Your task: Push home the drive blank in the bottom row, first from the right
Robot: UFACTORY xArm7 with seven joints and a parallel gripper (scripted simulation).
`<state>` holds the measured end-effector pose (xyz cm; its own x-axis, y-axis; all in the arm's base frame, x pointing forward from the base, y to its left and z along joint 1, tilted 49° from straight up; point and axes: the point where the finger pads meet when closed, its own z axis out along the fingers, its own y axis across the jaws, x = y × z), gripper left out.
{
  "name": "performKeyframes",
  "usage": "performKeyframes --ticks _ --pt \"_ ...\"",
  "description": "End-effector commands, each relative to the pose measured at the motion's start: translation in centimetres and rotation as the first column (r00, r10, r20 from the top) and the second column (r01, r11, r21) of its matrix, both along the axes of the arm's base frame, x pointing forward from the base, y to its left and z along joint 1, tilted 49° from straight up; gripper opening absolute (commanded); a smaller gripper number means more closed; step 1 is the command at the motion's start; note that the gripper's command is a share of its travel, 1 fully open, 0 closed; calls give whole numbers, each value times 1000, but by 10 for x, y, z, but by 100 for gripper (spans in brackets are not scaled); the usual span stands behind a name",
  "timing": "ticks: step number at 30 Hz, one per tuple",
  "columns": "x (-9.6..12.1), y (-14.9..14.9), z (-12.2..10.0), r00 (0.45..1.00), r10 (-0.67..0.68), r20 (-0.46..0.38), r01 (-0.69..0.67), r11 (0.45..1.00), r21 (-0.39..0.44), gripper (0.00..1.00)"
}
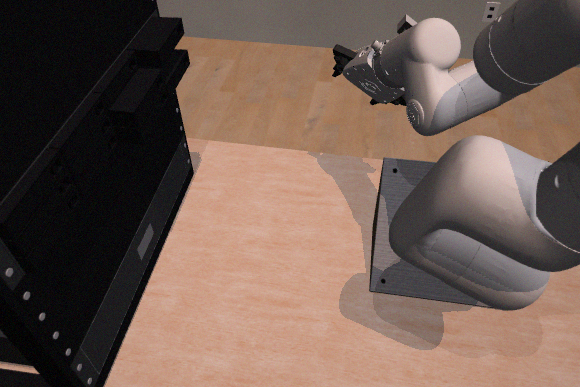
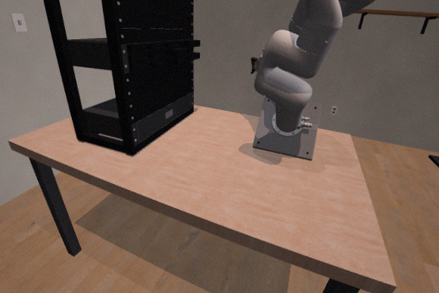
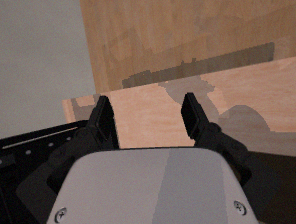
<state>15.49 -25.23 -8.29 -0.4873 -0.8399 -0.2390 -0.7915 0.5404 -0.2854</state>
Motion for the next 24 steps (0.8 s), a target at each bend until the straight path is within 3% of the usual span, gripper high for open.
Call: performKeyframes --ticks 1,5,6,11,15,18,22,24 --pt "15 8 5 993 -16 115 12 999 31 100" --pt "37 17 22 968 -55 246 44 998 50 100" --pt "37 17 22 968 -55 246 44 998 50 100" --pt "62 26 51 906 -109 409 81 993 85 100" --pt "67 28 58 886 -122 446 89 992 95 100" --pt "80 33 83 820 -160 549 109 986 125 100" --pt "86 35 99 772 -184 609 118 982 146 100" --pt "91 37 116 722 -205 661 125 978 166 100"
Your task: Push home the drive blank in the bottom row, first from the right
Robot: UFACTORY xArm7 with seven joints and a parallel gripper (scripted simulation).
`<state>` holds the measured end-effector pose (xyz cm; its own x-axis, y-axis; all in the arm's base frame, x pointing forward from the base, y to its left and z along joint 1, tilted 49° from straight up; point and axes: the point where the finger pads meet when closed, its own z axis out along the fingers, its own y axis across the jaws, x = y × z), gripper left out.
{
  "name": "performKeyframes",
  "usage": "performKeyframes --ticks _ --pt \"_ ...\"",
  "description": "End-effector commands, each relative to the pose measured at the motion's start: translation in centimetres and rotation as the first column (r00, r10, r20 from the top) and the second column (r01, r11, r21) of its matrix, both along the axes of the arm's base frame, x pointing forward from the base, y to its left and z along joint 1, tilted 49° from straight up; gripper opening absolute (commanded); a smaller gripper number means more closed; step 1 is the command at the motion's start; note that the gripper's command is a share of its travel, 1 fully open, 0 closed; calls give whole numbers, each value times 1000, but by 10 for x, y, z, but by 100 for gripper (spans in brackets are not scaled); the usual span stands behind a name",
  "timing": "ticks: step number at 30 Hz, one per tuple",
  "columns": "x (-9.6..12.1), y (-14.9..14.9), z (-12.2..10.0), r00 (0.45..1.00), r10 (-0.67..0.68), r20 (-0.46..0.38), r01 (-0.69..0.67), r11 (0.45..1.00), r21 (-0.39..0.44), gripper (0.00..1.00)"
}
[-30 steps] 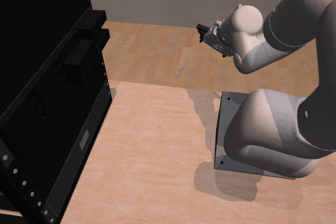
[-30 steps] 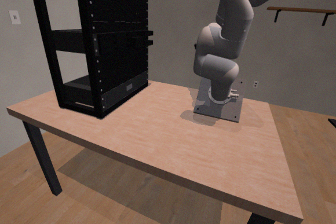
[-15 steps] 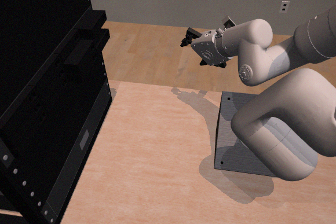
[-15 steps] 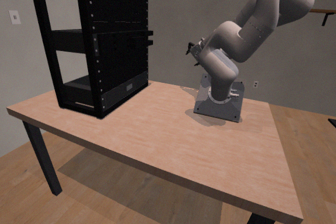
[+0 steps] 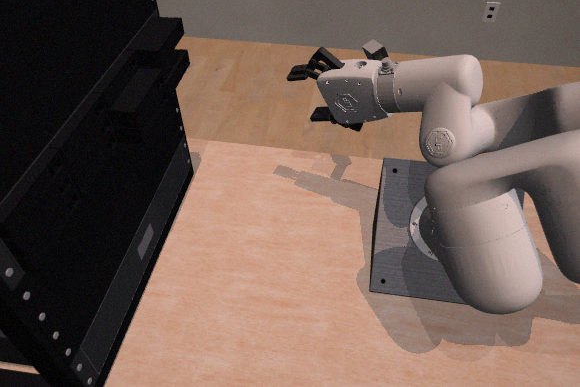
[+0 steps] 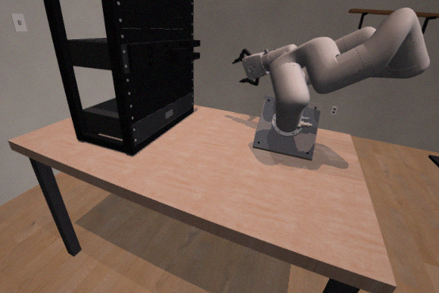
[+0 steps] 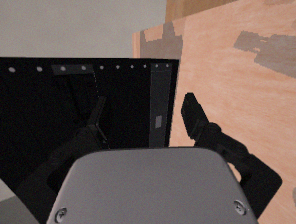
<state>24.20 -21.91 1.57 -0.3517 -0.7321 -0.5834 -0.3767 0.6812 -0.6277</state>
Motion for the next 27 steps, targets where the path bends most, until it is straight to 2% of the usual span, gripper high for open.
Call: performKeyframes --ticks 1,6,8,15,21,27 --pt "6 4 25 991 -16 135 11 999 35 100" --pt "10 7 61 957 -56 284 40 997 62 100" --pt "10 7 61 957 -56 284 40 997 62 100" --pt "9 9 98 900 -93 426 59 994 91 100" --pt "6 10 115 864 -110 491 66 992 106 100" --pt "5 10 121 851 -115 512 67 992 110 100"
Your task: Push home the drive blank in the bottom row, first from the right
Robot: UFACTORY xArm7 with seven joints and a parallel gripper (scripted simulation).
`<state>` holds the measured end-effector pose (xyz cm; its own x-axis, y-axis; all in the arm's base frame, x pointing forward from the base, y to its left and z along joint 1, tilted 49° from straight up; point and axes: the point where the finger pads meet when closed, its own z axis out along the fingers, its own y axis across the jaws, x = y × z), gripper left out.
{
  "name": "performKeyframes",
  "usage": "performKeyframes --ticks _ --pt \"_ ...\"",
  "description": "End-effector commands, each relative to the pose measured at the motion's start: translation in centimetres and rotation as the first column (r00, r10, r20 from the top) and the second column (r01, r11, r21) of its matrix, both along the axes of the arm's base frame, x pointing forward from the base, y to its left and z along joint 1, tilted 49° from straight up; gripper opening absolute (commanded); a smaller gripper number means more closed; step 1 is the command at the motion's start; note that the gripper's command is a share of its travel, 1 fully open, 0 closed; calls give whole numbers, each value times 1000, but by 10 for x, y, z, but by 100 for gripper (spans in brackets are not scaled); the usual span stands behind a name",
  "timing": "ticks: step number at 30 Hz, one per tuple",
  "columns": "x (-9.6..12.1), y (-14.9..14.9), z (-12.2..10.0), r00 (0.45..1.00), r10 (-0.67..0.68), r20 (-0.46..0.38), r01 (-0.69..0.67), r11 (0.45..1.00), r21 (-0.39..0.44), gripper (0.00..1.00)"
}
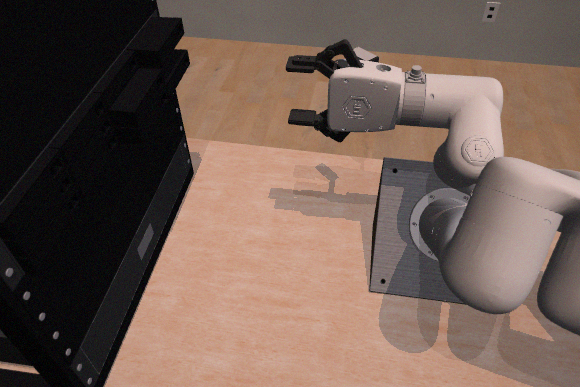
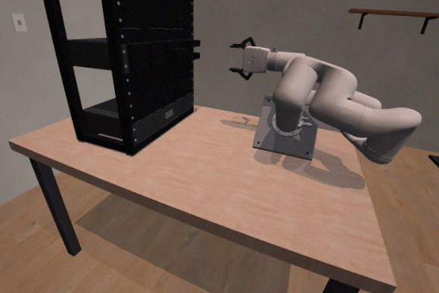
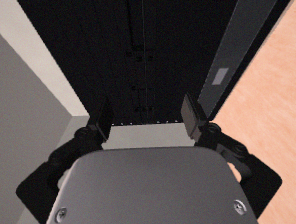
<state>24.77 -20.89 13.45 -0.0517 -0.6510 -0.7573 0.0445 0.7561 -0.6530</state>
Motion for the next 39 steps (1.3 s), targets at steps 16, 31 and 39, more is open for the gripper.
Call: performKeyframes --ticks 16,31,39 --pt "-1 0 5 1000 -3 21 3 1000 1 100" --pt "28 0 10 1000 2 26 -2 1000 -5 100" --pt "67 -1 16 1000 2 26 -2 1000 -5 100"
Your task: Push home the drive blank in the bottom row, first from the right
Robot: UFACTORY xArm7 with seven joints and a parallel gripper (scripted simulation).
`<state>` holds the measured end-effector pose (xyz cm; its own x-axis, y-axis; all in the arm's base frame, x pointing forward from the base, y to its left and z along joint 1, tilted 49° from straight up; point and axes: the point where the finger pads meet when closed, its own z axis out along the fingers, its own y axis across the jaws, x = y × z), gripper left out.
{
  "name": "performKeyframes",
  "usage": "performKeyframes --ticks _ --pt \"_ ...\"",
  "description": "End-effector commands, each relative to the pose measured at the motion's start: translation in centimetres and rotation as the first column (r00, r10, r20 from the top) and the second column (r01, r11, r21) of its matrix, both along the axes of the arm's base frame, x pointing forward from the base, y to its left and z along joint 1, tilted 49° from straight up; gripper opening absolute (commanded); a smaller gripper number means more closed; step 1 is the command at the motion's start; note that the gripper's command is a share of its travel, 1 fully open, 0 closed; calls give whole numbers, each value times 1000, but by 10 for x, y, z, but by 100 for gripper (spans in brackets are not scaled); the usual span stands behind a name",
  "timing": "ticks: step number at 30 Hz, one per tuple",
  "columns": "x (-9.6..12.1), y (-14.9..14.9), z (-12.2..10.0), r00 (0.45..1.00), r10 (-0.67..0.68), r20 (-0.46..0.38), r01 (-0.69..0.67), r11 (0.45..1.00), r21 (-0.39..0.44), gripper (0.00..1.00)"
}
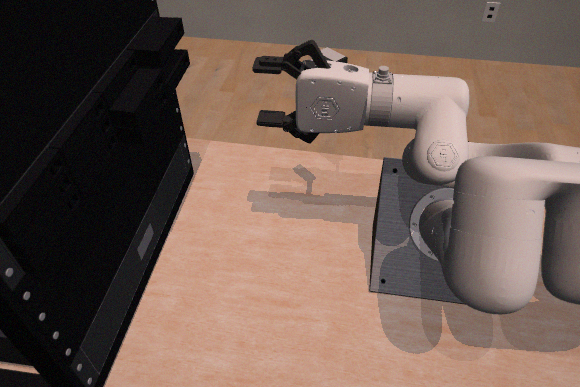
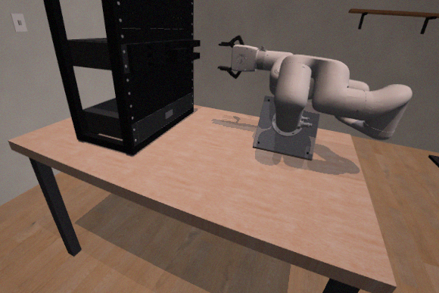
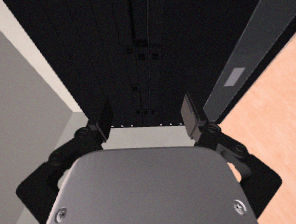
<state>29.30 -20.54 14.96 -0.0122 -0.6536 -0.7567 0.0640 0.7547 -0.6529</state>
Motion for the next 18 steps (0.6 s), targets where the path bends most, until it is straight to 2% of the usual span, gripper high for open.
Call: performKeyframes --ticks 1,8,18 --pt "27 -4 2 1000 -10 -17 9 1000 -2 100" --pt "56 -5 7 1000 -9 -17 9 1000 -2 100" --pt "65 -5 8 1000 -9 -17 9 1000 -2 100"
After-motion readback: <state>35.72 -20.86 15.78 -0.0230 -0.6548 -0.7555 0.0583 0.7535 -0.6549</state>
